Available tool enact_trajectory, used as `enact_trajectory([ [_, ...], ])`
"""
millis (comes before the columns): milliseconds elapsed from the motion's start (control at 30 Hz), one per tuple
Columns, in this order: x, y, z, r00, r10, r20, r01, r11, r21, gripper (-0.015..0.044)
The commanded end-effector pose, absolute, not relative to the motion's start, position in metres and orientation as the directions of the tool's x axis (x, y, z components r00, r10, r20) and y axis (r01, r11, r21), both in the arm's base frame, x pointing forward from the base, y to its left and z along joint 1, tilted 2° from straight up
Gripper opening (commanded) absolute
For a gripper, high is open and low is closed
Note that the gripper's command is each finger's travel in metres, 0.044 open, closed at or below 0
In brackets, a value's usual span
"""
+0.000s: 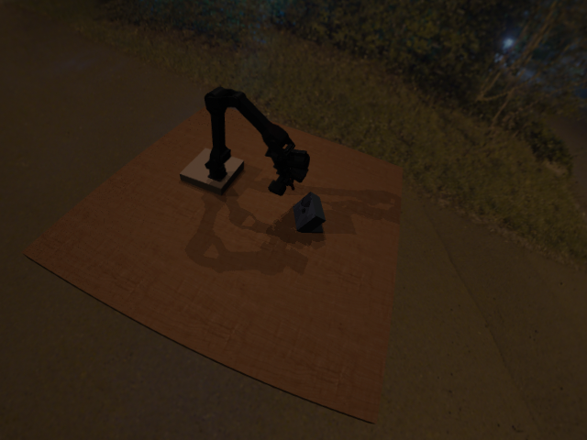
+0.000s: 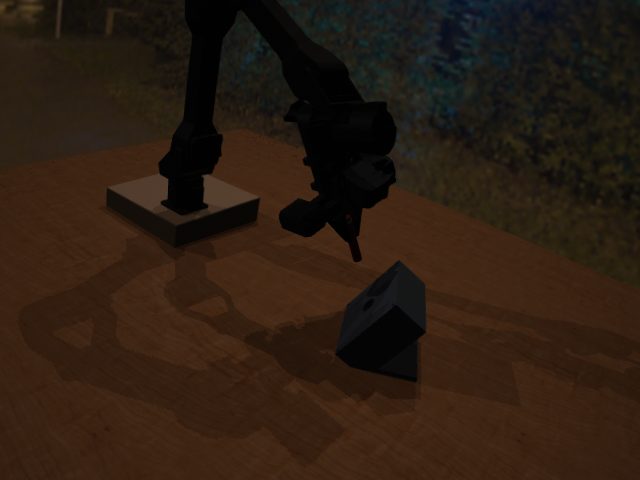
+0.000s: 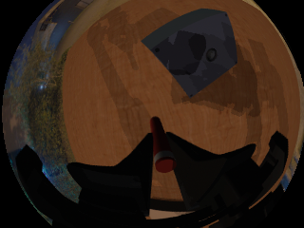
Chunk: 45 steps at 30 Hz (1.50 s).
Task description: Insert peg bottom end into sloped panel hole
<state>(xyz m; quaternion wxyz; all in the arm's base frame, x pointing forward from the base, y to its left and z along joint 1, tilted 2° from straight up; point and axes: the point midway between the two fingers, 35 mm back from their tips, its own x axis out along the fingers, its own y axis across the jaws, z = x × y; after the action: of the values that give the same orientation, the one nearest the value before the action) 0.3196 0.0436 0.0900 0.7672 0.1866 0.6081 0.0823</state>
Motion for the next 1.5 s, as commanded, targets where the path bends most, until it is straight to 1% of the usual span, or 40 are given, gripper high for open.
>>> enact_trajectory([
  [0,0.320,0.041,0.091,0.265,0.364,-0.893,0.093,0.912,0.400,0.0000],
  [1467,0.323,-0.007,0.094,0.448,0.425,-0.786,0.086,0.855,0.512,0.0000],
])
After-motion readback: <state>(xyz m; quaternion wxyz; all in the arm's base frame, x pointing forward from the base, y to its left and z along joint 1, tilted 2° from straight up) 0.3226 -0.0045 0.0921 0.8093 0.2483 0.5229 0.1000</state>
